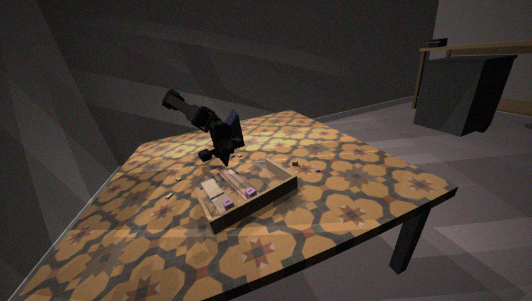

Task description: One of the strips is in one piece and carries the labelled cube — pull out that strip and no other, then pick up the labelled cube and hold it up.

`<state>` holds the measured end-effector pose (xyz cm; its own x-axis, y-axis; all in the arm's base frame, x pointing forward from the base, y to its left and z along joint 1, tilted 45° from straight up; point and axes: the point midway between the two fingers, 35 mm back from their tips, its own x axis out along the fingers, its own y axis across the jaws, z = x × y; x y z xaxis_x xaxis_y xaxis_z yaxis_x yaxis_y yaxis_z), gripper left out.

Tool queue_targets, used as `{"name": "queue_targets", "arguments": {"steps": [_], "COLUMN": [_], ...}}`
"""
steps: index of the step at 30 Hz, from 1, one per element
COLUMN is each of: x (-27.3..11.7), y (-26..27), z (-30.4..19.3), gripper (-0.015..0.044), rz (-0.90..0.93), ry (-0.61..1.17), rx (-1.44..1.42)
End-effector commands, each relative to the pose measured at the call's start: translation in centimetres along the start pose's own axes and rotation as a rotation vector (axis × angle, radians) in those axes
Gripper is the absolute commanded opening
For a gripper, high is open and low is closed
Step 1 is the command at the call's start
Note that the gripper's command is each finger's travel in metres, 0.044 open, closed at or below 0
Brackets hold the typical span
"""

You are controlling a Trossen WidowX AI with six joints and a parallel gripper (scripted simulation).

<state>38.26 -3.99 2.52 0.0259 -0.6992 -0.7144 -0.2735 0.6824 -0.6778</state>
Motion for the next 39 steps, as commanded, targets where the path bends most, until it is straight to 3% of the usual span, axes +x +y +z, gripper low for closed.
{"name": "queue_targets", "arguments": {"steps": [1,20,39], "x": [0.9,4.0,4.1], "y": [0.1,-0.2,-0.3], "z": [-0.3,-0.4,-0.4], "gripper": [0.0,0.0,0.0], "rz": [-0.001,-0.005,-0.005], "ry": [0.011,0.012,0.013], "rx": [-0.008,-0.008,-0.008]}}
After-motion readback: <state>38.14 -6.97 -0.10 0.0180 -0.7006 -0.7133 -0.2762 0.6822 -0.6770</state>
